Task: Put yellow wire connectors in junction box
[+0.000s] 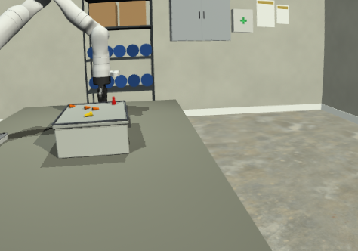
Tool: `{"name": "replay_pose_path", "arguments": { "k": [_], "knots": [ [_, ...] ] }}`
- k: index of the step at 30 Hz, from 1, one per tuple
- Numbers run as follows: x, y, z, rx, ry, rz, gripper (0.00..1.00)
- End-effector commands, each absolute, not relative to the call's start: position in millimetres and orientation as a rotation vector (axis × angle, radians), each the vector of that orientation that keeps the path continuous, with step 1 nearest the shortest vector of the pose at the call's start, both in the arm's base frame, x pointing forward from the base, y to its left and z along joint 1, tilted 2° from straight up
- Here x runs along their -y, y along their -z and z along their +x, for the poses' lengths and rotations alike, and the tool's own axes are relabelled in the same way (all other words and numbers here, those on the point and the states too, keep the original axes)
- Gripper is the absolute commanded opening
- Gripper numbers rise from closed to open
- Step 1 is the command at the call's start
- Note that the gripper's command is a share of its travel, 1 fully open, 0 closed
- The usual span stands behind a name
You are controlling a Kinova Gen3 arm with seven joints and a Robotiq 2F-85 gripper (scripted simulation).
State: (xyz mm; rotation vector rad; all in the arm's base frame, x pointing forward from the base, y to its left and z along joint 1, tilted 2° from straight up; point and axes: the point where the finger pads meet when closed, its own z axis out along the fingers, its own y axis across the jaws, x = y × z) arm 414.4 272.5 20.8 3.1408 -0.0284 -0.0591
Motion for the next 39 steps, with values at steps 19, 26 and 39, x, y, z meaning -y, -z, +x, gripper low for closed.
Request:
{"name": "replay_pose_path", "arguments": {
  "k": [19, 26, 39],
  "knots": [
    [-276.5, -158.6, 420.5, 0.021, 0.041, 3.156, 0.36],
    [-276.4, -164.7, 420.6, 0.021, 0.041, 3.156, 0.36],
    [-276.4, -164.7, 420.6, 0.021, 0.041, 3.156, 0.36]
  ]
}}
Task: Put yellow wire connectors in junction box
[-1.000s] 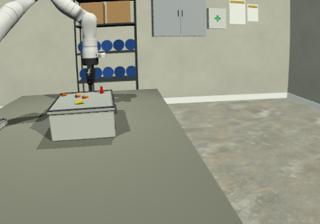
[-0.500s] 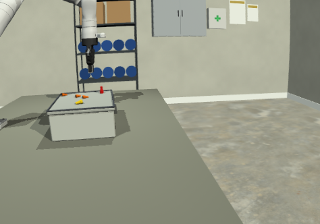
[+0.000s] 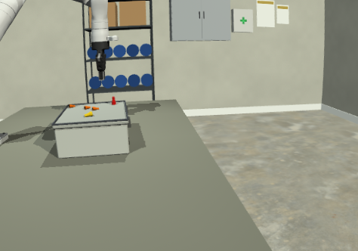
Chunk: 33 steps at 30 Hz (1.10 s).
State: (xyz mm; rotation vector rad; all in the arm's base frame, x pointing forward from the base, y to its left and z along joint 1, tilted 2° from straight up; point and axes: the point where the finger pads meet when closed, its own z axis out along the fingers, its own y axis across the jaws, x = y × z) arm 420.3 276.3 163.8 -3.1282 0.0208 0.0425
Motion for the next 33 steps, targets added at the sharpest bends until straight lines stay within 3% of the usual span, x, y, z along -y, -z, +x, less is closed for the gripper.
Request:
{"name": "replay_pose_path", "arguments": {
  "k": [1, 33],
  "knots": [
    [-276.4, -164.7, 420.6, -0.021, -0.040, -3.127, 0.36],
    [-276.0, -194.6, 421.4, -0.021, -0.040, -3.127, 0.36]
  ]
}}
